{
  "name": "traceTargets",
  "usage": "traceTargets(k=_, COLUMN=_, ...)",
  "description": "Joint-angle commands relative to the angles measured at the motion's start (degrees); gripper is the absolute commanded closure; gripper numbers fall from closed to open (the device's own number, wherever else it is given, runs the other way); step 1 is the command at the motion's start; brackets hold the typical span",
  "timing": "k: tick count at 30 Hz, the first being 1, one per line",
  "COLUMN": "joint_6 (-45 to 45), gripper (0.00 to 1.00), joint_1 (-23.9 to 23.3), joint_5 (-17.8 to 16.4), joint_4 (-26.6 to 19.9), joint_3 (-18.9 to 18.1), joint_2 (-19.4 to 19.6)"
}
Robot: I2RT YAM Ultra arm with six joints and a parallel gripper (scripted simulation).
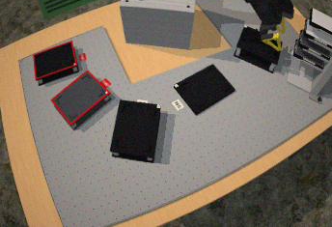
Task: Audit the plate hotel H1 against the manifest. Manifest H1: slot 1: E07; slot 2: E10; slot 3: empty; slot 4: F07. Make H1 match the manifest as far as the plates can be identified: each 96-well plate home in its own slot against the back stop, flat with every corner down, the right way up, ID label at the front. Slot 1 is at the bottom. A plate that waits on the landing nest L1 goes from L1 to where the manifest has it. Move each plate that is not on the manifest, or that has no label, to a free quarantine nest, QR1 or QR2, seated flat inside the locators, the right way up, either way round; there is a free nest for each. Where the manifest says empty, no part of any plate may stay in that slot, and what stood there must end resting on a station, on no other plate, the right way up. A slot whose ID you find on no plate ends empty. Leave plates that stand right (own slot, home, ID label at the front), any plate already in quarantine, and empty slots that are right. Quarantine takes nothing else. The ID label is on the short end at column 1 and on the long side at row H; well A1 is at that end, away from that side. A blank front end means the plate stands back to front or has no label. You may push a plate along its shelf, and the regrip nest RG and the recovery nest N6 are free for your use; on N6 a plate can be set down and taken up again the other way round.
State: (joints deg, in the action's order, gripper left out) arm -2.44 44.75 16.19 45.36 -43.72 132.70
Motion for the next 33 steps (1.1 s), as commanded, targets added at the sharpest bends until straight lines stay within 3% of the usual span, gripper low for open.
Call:
traceTargets(k=1, joint_6=0.67, gripper=0.0, joint_1=-0.46, joint_5=-0.39, joint_4=-1.14, joint_3=-2.32, joint_2=-0.01)
traceTargets(k=24, joint_6=1.4, gripper=0.0, joint_1=-1.23, joint_5=-1.21, joint_4=-6.0, joint_3=-9.17, joint_2=2.17)
traceTargets(k=27, joint_6=1.43, gripper=0.0, joint_1=-1.43, joint_5=-1.0, joint_4=-6.36, joint_3=-9.73, joint_2=0.54)
traceTargets(k=33, joint_6=1.61, gripper=0.0, joint_1=-1.47, joint_5=-1.41, joint_4=-7.74, joint_3=-11.75, joint_2=2.27)
